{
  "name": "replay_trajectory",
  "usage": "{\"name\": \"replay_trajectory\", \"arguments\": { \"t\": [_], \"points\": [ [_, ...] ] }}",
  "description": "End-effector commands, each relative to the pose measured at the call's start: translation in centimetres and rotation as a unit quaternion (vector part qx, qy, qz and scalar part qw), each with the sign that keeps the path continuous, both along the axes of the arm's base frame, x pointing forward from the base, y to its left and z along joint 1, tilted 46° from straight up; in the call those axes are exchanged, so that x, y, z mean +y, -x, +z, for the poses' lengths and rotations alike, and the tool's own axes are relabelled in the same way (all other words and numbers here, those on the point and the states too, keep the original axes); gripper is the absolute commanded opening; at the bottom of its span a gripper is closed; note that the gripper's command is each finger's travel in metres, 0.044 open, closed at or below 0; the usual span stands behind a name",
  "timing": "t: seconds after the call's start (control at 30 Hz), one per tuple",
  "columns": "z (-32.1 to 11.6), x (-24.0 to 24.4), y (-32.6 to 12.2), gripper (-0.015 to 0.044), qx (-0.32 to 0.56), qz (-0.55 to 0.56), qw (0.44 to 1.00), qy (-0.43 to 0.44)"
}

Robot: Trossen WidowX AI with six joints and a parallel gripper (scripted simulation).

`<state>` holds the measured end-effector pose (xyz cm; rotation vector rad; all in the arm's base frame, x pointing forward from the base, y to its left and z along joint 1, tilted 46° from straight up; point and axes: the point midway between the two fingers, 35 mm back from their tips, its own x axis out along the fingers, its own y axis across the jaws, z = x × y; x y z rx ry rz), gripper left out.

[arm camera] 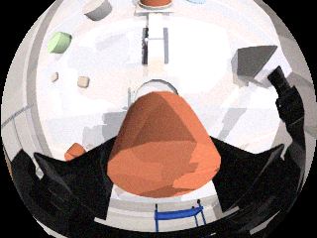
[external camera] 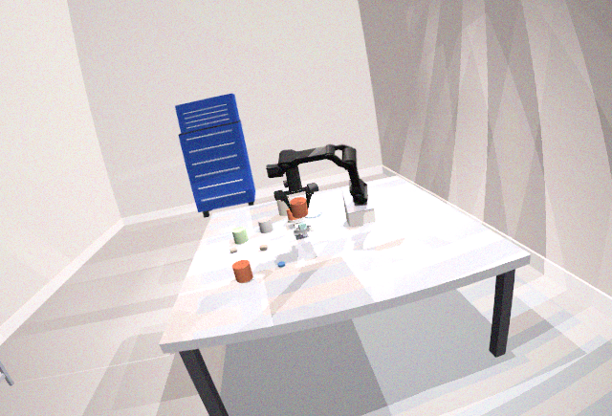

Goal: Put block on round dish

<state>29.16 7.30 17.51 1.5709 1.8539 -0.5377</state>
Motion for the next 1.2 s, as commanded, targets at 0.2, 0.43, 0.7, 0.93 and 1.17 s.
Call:
{"name": "replay_trajectory", "arguments": {
  "t": [0.2, 0.43, 0.7, 0.93, 1.17],
  "points": [
    [0.0, 0.3, 0.1, 0.0, 0.0, -0.001, 1.0, 0.001],
    [0.2, 3.0, 1.5, 0.0, -0.001, 0.001, 1.0, 0.011],
    [0.4, 5.9, 3.4, 0.0, -0.003, 0.001, 1.0, 0.017],
    [0.6, 8.2, 5.4, 0.0, -0.005, 0.0, 1.0, 0.017],
    [0.7, 10.3, 7.5, 0.0, -0.006, -0.001, 1.0, 0.011]
  ]
}}
